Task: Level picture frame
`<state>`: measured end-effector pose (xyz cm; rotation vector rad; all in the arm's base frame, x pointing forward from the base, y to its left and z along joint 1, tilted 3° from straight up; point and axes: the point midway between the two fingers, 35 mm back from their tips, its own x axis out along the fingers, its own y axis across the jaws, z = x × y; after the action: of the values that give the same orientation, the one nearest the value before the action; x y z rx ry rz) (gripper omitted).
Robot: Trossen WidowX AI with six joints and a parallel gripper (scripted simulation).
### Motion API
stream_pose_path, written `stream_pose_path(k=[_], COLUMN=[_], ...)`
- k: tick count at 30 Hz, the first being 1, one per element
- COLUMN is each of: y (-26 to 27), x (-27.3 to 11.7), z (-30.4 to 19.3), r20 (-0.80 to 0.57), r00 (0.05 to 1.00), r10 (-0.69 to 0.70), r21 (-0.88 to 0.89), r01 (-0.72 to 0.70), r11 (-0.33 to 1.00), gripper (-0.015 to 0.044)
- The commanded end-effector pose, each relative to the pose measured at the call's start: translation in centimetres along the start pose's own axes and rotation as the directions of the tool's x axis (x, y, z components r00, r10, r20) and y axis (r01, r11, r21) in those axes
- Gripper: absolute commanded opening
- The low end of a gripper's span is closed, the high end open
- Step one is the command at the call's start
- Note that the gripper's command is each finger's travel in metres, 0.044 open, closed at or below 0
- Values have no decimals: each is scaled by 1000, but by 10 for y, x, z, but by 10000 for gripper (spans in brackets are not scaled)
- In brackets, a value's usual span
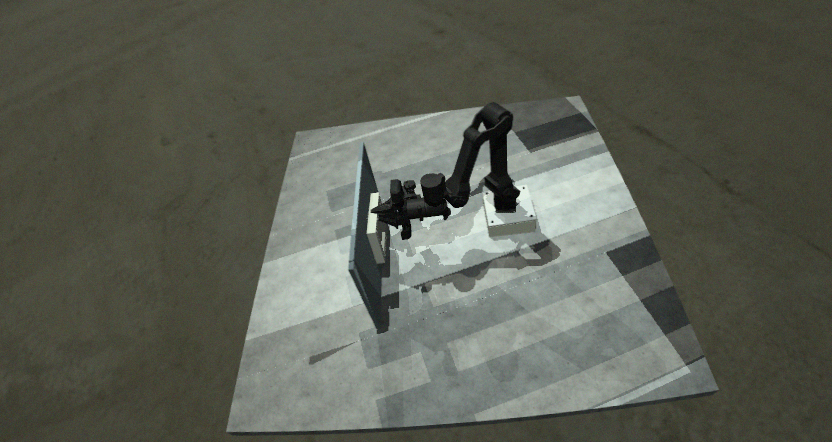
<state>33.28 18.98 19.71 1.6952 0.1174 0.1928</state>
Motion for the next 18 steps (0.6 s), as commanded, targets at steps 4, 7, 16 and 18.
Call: stream_pose_path(k=[4, 7, 16, 18], y=[6, 6, 4, 4], x=[0, 0, 0, 0], z=[-1, -1, -1, -1], r20=[-2, -2, -2, -2], r00=[1000, 1000, 1000, 1000], r10=[14, 14, 14, 14], r21=[12, 12, 12, 12], r01=[-14, -14, -14, -14], r11=[1000, 1000, 1000, 1000], gripper=[0, 0, 0, 0])
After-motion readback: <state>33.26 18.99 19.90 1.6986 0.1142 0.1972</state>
